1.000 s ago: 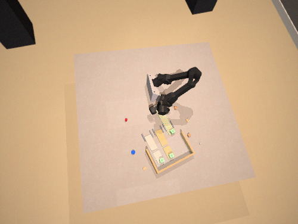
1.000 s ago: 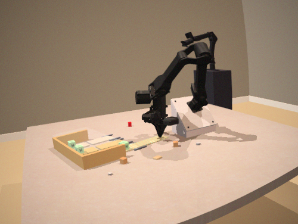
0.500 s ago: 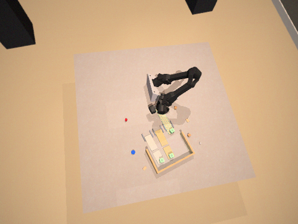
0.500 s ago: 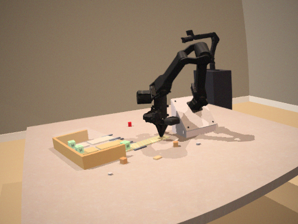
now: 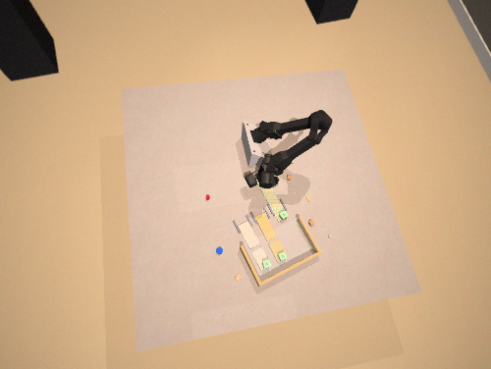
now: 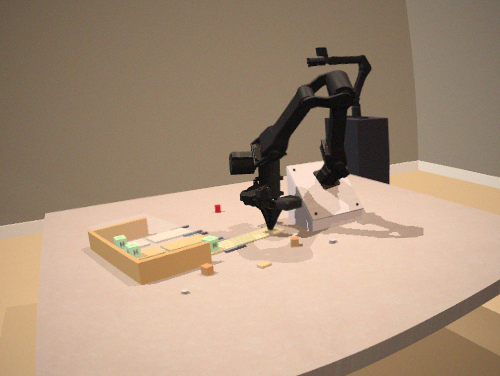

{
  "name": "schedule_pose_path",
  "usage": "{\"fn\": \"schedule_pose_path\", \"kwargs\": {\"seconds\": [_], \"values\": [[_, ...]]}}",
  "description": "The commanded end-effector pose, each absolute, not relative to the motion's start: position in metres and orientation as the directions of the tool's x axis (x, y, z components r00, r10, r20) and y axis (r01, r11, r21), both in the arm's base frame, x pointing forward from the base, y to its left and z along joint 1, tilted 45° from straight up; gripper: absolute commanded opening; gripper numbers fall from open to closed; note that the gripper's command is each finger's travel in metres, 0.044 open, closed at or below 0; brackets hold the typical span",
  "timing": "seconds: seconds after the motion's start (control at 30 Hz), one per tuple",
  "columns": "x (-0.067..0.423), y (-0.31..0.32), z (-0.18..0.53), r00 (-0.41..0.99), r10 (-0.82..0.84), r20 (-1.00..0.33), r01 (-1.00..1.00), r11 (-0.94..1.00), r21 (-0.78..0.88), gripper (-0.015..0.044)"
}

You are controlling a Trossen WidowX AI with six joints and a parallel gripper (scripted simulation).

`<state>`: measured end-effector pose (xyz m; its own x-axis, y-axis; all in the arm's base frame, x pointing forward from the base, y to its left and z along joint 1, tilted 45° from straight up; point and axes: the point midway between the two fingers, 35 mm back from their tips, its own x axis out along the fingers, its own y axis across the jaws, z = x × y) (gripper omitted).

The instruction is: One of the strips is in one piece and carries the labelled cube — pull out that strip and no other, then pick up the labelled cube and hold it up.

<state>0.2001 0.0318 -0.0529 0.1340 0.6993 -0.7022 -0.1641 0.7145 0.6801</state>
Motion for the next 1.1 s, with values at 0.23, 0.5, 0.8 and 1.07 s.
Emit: {"fn": "schedule_pose_path", "kwargs": {"seconds": [0.23,0.5,0.8,1.07], "values": [[0.191,0.036,-0.056,0.104,0.699,-0.707,-0.156,0.714,0.683,0.0000],[0.197,0.002,-0.023,0.104,0.698,-0.709,-0.157,0.715,0.681,0.0000],[0.216,0.007,-0.019,0.105,0.698,-0.708,-0.314,0.699,0.643,0.0105],[0.241,0.005,-0.012,0.106,0.698,-0.708,-0.314,0.699,0.642,0.0315]]}}
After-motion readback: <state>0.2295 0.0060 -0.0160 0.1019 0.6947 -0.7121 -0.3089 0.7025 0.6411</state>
